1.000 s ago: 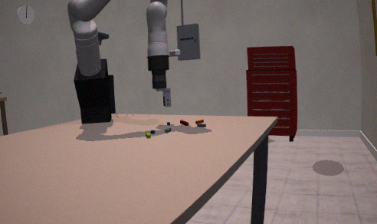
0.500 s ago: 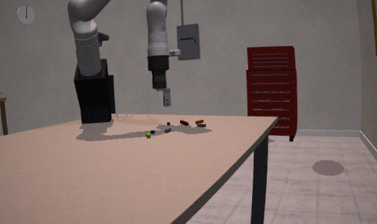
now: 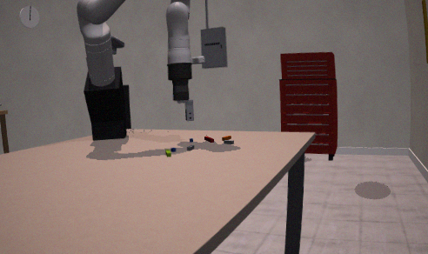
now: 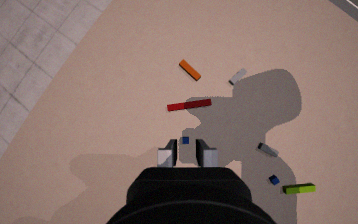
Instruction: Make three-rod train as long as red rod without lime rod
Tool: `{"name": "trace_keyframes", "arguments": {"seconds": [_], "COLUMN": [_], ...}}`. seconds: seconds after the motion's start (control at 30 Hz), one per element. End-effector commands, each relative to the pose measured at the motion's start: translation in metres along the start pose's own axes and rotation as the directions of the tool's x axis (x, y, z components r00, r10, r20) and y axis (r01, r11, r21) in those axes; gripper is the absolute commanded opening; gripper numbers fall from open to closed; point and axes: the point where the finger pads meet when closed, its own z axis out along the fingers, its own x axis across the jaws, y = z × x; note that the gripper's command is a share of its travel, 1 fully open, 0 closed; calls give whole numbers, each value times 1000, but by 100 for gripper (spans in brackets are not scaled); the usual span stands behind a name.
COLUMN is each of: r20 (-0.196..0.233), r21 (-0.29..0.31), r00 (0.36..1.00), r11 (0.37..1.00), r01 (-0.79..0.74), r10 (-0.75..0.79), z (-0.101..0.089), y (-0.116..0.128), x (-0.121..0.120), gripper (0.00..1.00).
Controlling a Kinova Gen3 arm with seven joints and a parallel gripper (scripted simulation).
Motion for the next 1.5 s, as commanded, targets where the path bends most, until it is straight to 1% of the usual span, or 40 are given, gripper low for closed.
{"name": "trace_keyframes", "arguments": {"seconds": [0.0,0.5,0.8,0.87,1.37,1.47], "r20": [0,0,0,0,0,0], "r21": [1,0,0,0,0,0], "r00": [1000,1000,1000,1000,1000,1000], "r11": [1000,1000,1000,1000,1000,1000], "r01": [0,0,0,0,0,0], "r10": [0,0,0,0,0,0], "z": [0,8,19,19,42,43], "y": [0,0,-1,-1,-1,-1], "x": [0,0,0,0,-1,-1], "gripper": [54,54,54,54,54,54]}}
